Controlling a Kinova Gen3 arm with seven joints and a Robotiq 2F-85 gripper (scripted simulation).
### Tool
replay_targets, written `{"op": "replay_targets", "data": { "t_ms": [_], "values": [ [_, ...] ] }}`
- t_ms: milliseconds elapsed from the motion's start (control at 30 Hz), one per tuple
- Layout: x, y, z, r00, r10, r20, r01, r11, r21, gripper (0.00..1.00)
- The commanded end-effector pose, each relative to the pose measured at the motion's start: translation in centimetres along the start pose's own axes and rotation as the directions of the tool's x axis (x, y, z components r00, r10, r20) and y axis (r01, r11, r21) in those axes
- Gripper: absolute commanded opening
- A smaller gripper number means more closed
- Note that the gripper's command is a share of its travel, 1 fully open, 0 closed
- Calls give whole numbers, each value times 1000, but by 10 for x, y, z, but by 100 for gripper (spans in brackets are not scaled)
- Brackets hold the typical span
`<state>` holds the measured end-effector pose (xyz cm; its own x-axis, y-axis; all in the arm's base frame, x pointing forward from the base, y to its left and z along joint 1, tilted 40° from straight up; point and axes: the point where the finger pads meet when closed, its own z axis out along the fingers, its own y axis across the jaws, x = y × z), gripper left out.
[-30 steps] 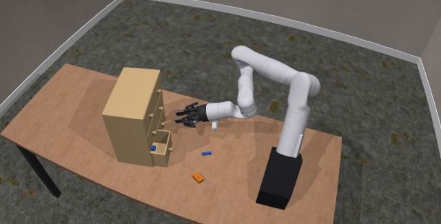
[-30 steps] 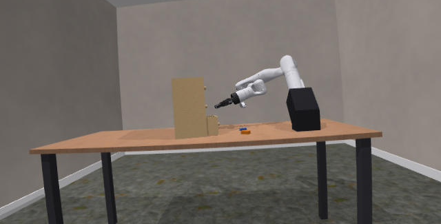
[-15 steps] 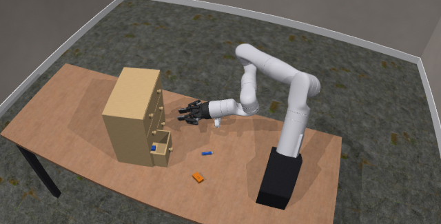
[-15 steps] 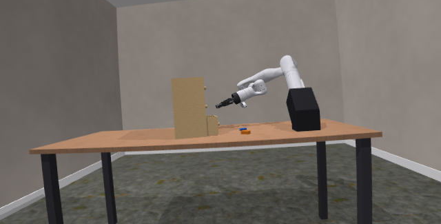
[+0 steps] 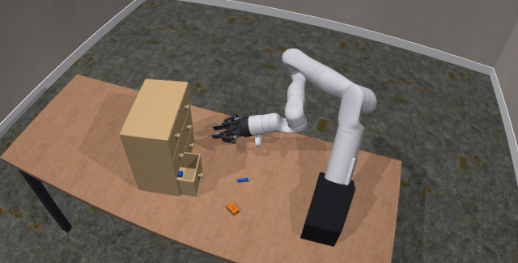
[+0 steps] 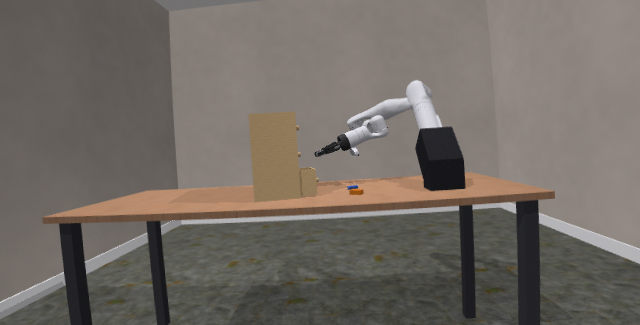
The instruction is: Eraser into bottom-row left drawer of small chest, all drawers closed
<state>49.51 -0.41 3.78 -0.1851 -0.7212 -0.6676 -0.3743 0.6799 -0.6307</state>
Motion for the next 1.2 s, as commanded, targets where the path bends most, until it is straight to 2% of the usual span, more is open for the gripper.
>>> {"op": "replay_targets", "data": {
  "t_ms": [0, 1167],
  "values": [
    [-1, -8, -5, 1000, 5, 7, -5, 1000, 0, 38],
    [6, -46, -29, 1000, 19, 6, -19, 1000, 0, 38]
  ]
}}
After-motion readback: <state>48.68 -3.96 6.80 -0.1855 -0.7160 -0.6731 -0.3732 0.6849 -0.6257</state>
